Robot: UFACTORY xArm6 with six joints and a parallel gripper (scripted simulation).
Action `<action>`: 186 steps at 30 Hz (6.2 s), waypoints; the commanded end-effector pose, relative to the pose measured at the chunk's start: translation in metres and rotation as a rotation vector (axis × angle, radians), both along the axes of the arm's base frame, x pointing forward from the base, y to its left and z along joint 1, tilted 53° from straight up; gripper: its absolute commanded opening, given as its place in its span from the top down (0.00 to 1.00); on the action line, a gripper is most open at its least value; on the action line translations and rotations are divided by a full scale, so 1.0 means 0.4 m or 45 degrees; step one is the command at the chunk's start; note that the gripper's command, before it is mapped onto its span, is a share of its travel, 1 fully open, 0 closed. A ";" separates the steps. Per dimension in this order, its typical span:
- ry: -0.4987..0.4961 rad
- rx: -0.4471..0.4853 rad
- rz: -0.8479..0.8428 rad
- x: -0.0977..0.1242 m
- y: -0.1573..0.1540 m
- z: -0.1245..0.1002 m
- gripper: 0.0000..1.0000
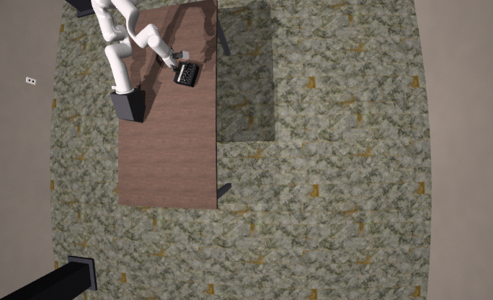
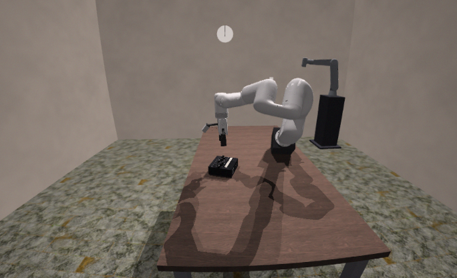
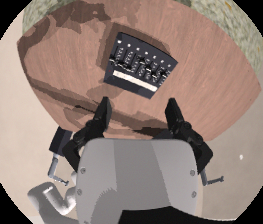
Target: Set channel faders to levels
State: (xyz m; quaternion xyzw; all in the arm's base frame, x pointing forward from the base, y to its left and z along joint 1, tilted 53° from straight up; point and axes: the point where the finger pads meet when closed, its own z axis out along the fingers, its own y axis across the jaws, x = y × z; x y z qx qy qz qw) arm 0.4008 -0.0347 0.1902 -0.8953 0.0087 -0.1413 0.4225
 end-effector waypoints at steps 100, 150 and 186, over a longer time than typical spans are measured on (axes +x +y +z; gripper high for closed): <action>-2.782 -0.449 2.036 0.218 0.068 -0.090 0.00; -1.591 -0.312 1.301 0.112 0.022 -0.025 0.00; 0.059 0.032 -0.079 -0.011 -0.005 -0.001 0.00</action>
